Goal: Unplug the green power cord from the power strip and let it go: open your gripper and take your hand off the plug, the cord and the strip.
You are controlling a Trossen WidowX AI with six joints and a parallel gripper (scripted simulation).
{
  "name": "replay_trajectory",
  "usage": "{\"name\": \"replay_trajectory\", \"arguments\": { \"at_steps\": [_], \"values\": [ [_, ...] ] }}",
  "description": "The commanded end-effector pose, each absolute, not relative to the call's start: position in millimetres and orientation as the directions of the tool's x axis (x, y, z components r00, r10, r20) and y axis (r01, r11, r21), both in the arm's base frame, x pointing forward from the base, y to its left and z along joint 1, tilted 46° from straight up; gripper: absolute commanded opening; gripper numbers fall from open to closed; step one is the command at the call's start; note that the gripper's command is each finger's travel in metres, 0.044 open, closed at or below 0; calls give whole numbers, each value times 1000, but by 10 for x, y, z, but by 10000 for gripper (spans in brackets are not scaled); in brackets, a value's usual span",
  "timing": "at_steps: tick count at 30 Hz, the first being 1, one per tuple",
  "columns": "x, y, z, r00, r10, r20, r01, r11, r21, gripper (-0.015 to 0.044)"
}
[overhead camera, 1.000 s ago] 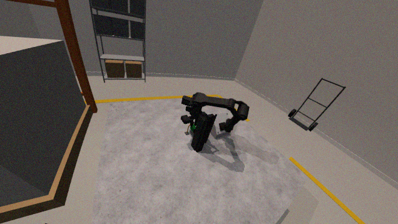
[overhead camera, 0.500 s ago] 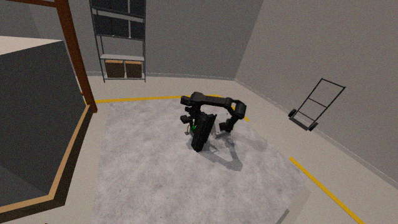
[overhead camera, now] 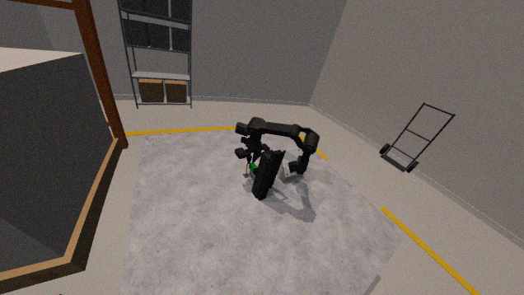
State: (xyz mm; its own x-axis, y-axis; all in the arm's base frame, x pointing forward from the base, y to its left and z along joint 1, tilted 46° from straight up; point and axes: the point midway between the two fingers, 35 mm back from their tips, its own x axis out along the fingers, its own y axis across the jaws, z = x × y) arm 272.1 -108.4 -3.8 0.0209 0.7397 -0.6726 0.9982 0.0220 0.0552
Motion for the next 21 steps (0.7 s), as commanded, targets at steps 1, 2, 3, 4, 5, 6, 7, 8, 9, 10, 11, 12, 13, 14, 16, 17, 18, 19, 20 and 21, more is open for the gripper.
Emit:
{"name": "replay_trajectory", "arguments": {
  "at_steps": [1,2,3,4,5,6,7,8,9,10,11,12,13,14,16,17,18,19,20,21],
  "values": [
    [2718,-1335,-161,34,701,-712,998,17,64,0],
    [2720,-1156,-94,18,718,-696,998,32,59,26],
    [2720,-1156,-94,18,718,-696,998,32,59,53],
    [2720,-1156,-94,18,718,-696,998,32,59,79],
    [2720,-1156,-94,18,718,-696,998,32,59,105],
    [2720,-1156,-94,18,718,-696,998,32,59,131],
    [2720,-1156,-94,18,718,-696,998,32,59,157],
    [2720,-1156,-94,18,718,-696,998,32,59,160],
    [2720,-1156,-94,18,718,-696,998,32,59,160],
    [2720,-1156,-94,18,718,-696,998,32,59,160],
    [2720,-1156,-94,18,718,-696,998,32,59,160],
    [2720,-1156,-94,18,718,-696,998,32,59,160],
    [2720,-1156,-94,18,718,-696,998,32,59,160],
    [2720,-1156,-94,18,718,-696,998,32,59,160],
    [2720,-1156,-94,18,718,-696,998,32,59,160],
    [2721,-1173,-80,21,715,-699,998,29,60,160],
    [2721,-1211,-48,29,708,-705,998,21,62,160],
    [2721,-1234,-28,34,704,-709,998,16,63,160],
    [2721,-1234,-28,34,704,-709,998,16,63,160],
    [2721,-1234,-28,34,704,-709,998,16,63,160]
  ]
}}
